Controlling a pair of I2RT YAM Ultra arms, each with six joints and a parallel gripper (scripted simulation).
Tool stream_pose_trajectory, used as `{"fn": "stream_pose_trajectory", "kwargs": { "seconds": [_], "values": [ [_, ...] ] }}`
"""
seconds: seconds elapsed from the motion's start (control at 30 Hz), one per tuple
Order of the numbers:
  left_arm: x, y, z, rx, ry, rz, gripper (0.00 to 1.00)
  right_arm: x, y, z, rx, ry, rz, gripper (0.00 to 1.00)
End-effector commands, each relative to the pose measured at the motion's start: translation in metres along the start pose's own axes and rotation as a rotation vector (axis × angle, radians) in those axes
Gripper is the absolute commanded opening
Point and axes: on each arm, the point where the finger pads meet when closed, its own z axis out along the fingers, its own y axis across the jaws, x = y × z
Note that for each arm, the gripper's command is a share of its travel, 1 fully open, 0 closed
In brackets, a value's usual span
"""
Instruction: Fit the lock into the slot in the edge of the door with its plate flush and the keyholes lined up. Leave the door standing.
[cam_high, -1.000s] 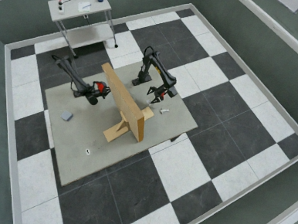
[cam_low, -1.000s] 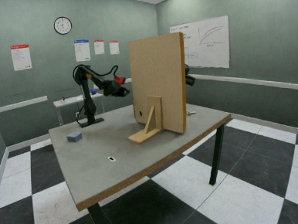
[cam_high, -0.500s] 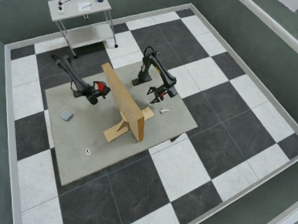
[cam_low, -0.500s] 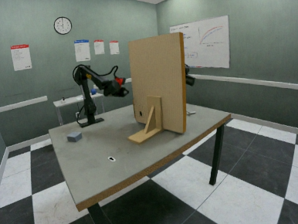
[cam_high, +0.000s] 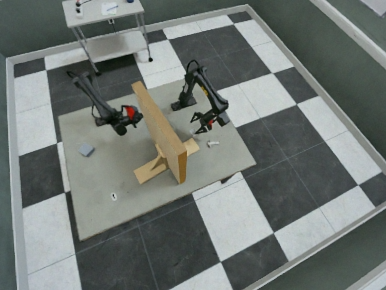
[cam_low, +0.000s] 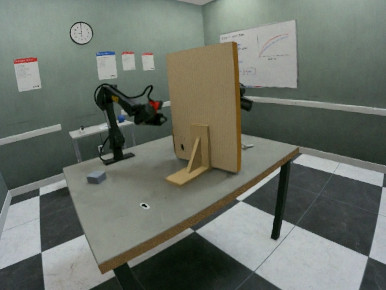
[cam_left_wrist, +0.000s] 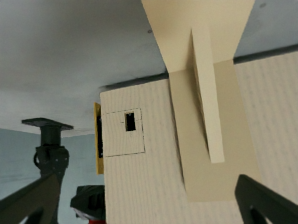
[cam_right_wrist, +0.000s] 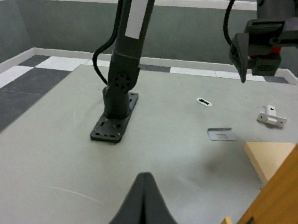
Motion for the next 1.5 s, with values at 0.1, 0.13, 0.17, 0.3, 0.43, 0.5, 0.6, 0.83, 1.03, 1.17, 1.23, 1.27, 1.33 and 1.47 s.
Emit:
{"fn": "stream_pose_trajectory", "kwargs": {
  "seconds": [0.1,0.13,0.17,0.3,0.43,0.5,0.6,0.83,1.03,1.17,1.23,1.27,1.33,1.47],
  "values": [
    [0.007,0.002,0.000,-0.009,0.007,0.010,1.00,-0.006,0.000,-0.001,-0.001,-0.012,-0.018,0.00],
    [0.007,0.002,0.000,-0.009,0.007,0.010,1.00,-0.006,0.000,-0.001,-0.001,-0.012,-0.018,0.00],
    [0.007,0.002,0.000,-0.009,0.007,0.010,1.00,-0.006,0.002,0.002,-0.009,-0.006,-0.014,0.00],
    [0.007,0.002,0.000,-0.009,0.007,0.010,1.00,0.017,0.004,0.021,0.031,0.153,0.092,0.00],
    [0.007,0.002,0.000,-0.009,0.007,0.010,1.00,0.045,0.000,0.044,0.162,0.364,0.250,0.00],
    [0.007,0.002,0.000,-0.009,0.007,0.010,1.00,0.050,-0.002,0.048,0.205,0.403,0.283,0.00],
    [0.007,0.002,0.000,-0.009,0.007,0.010,1.00,0.059,-0.005,0.055,0.309,0.474,0.350,0.00],
    [0.007,0.002,0.000,-0.009,0.007,0.010,1.00,0.069,-0.018,0.058,0.587,0.534,0.480,0.00],
    [0.007,0.002,0.000,-0.009,0.007,0.010,1.00,0.070,-0.022,0.060,0.833,0.511,0.572,0.00],
    [0.007,0.002,0.000,-0.009,0.007,0.010,1.00,0.057,-0.023,0.063,0.955,0.450,0.603,0.00],
    [0.007,0.002,0.000,-0.009,0.007,0.010,1.00,0.055,-0.024,0.059,1.025,0.422,0.619,0.00],
    [0.007,0.002,0.000,-0.009,0.007,0.010,1.00,0.057,-0.026,0.054,1.077,0.412,0.621,0.00],
    [0.007,0.002,0.000,-0.009,0.007,0.010,1.00,0.076,-0.027,0.036,1.177,0.435,0.611,0.00],
    [0.007,0.002,0.000,-0.009,0.007,0.010,1.00,0.061,-0.032,0.015,1.356,0.327,0.596,0.00]
  ]
}}
